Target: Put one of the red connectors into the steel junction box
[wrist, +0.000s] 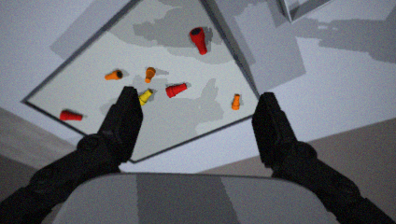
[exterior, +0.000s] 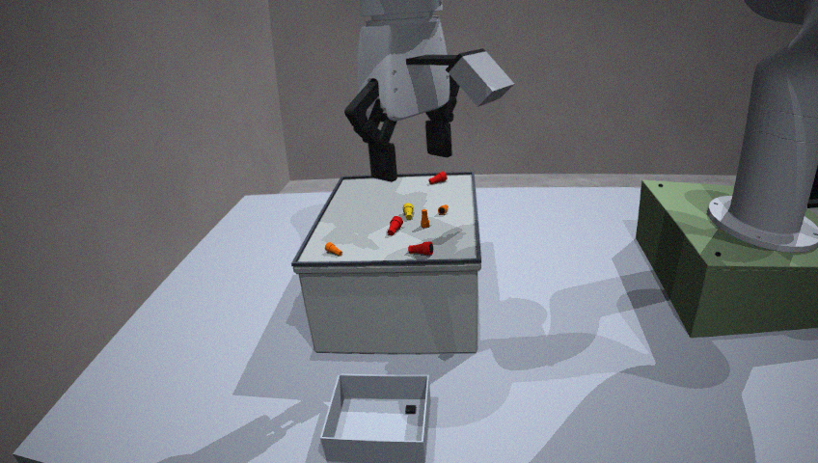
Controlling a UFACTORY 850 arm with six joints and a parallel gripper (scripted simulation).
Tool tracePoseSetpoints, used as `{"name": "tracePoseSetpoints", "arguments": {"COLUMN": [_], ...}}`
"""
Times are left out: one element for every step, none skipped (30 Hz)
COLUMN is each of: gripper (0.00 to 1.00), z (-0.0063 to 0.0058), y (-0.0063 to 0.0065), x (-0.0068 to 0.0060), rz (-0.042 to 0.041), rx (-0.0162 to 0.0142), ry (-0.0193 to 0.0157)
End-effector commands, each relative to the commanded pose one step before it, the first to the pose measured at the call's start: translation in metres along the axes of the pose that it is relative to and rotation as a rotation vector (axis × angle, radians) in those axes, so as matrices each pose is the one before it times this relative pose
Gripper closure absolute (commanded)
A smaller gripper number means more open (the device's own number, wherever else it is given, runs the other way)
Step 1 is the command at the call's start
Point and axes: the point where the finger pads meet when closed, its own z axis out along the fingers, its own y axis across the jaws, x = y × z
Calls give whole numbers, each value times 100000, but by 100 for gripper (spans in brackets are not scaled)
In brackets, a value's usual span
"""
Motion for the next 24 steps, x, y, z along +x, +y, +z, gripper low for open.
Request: {"name": "tracePoseSetpoints", "arguments": {"gripper": [0, 0, 0, 0, 0, 0, 0, 0, 0, 0, 0, 0, 0, 0, 0, 0, 0, 0, 0, 0, 0, 0, 0, 0], "z": [-91, -15, -93, -223, -379, -540, -572, -165, -239, -289, -229, -378, -296, -213, -369, 0, 0, -551, -547, -226, -129, -408, -297, -128], "y": [64, -11, -67, -159, -262, -352, -341, -86, -120, -138, -102, -161, -113, -74, -121, 0, 0, -161, -127, -37, -17, -53, -24, -6], "x": [-57, -21, -132, -316, -540, -775, -833, -244, -354, -430, -343, -568, -447, -323, -561, 0, 0, -839, -838, -348, -199, -628, -459, -198], "rz": [1, 174, 1094, 2612, 4419, 6254, 6592, 1888, 2730, 3295, 2604, 4292, 3342, 2401, 4153, 0, 0, 6170, 6101, 2511, 1433, 4520, 3287, 1414], "rx": [-156, -1, -5, -11, -17, -21, -19, -5, -7, -7, -5, -8, -5, -3, -5, 0, 0, -5, -3, -1, 0, 0, 0, 0], "ry": [-138, 0, 3, 7, 12, 16, 16, 4, 6, 7, 5, 8, 5, 4, 6, 0, 0, 7, 4, 1, 1, 1, 0, 0]}}
